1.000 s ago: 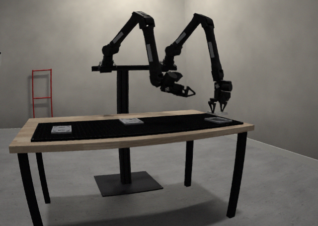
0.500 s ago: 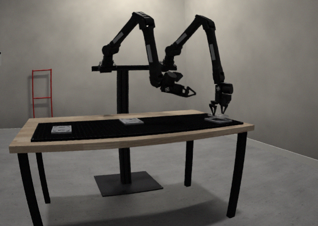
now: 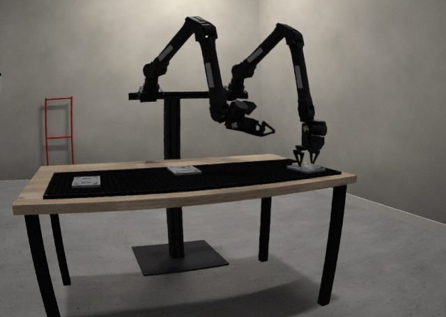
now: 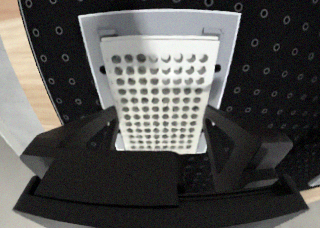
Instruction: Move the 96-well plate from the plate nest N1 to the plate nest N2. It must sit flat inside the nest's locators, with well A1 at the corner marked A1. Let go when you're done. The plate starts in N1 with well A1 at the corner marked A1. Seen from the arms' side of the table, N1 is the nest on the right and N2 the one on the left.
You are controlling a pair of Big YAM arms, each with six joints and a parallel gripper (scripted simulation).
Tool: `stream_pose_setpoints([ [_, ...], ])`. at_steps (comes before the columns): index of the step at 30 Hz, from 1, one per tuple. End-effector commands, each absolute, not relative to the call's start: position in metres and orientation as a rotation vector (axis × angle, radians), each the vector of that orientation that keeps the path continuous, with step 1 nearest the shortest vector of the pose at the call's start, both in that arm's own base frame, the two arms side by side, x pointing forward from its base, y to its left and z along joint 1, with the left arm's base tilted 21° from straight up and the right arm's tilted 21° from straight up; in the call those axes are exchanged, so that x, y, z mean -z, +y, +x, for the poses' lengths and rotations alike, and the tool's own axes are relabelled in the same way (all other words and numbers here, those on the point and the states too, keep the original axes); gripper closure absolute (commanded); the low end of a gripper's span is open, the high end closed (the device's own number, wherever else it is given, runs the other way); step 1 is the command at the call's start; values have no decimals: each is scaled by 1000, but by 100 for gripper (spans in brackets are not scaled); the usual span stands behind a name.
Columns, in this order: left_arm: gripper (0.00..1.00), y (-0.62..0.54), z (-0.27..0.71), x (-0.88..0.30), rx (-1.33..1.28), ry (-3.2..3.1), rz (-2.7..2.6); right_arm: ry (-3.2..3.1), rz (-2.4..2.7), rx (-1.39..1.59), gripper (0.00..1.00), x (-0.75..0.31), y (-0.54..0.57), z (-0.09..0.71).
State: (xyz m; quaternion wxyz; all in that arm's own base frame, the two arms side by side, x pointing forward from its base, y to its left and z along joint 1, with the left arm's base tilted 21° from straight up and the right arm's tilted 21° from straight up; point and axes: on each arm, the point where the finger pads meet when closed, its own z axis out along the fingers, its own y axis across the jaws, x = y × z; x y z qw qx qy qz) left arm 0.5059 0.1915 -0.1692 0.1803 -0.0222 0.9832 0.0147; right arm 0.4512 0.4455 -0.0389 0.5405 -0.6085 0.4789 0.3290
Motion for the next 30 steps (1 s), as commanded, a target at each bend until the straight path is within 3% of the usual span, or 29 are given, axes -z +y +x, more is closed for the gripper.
stream_pose_setpoints([
  [1,22,194,520,180,-47,2762,-67,1092,-1425,-761,0,21,450,462],
  [9,22,195,510,164,-50,2764,-67,1092,-1425,-761,0,21,450,462],
  [11,0,195,510,164,-50,2764,-67,1092,-1425,-761,0,21,450,462],
  [30,0,199,488,146,-42,2781,-70,1092,-1425,-761,0,21,450,462],
])
